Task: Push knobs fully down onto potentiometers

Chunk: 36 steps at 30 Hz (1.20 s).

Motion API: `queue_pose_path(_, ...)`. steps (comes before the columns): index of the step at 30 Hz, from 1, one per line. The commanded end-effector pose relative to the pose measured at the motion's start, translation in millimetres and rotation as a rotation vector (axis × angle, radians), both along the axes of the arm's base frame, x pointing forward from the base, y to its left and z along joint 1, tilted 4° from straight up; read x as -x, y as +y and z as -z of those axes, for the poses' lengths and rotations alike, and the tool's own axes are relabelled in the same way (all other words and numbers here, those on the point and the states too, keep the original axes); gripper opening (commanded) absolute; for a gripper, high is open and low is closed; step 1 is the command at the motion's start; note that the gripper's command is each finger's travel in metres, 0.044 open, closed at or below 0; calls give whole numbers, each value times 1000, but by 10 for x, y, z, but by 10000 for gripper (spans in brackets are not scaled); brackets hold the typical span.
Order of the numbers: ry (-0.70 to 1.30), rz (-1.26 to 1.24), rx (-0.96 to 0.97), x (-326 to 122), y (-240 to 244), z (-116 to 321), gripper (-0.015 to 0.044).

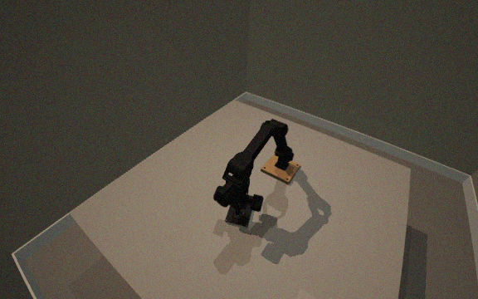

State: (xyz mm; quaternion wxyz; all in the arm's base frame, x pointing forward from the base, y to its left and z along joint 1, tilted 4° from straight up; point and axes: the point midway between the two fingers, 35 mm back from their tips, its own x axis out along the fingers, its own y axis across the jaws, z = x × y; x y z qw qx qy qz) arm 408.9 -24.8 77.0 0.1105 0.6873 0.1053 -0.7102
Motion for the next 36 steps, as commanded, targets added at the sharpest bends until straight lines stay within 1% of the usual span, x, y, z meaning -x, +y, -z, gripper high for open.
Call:
queue_pose_path(1,1,5,3,1,-7,16,0)
queue_pose_path(36,1,5,3,3,-7,71,0)
